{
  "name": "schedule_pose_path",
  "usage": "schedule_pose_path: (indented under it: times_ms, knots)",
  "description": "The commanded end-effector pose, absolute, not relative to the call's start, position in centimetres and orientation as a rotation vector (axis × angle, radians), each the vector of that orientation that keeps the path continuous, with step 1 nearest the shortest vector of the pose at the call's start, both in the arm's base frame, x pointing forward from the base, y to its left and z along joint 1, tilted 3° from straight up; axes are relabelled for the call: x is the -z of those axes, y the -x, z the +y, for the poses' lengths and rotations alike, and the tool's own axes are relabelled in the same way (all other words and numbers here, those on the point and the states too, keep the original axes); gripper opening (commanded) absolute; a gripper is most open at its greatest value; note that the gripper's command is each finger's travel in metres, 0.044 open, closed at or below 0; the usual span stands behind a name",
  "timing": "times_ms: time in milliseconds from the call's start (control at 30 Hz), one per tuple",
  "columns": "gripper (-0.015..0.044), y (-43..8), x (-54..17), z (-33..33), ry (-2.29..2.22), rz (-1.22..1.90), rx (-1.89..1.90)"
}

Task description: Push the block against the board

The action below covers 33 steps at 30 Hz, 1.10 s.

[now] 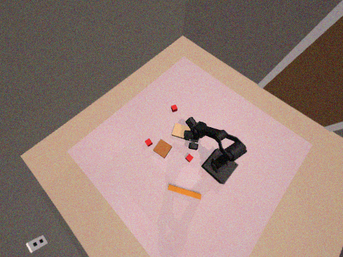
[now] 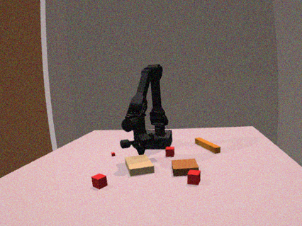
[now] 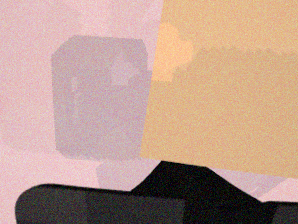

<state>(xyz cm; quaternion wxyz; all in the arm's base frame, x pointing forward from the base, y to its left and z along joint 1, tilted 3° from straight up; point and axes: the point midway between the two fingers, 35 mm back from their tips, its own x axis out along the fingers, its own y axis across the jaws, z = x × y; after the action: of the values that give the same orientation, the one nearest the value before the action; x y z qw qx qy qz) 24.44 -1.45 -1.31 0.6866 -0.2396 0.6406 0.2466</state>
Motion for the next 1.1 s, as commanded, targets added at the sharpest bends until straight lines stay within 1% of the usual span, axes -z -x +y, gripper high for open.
schedule_pose_path:
  times_ms: [0,867,1067]
  knots:
    - [0.0000,-25.1,1.4,-1.0,0.534,1.432,-0.557]
    - [0.0000,-27.7,1.1,0.8,0.533,1.430,-0.557]
    - [0.0000,-27.3,1.2,0.4,0.533,1.430,-0.557]
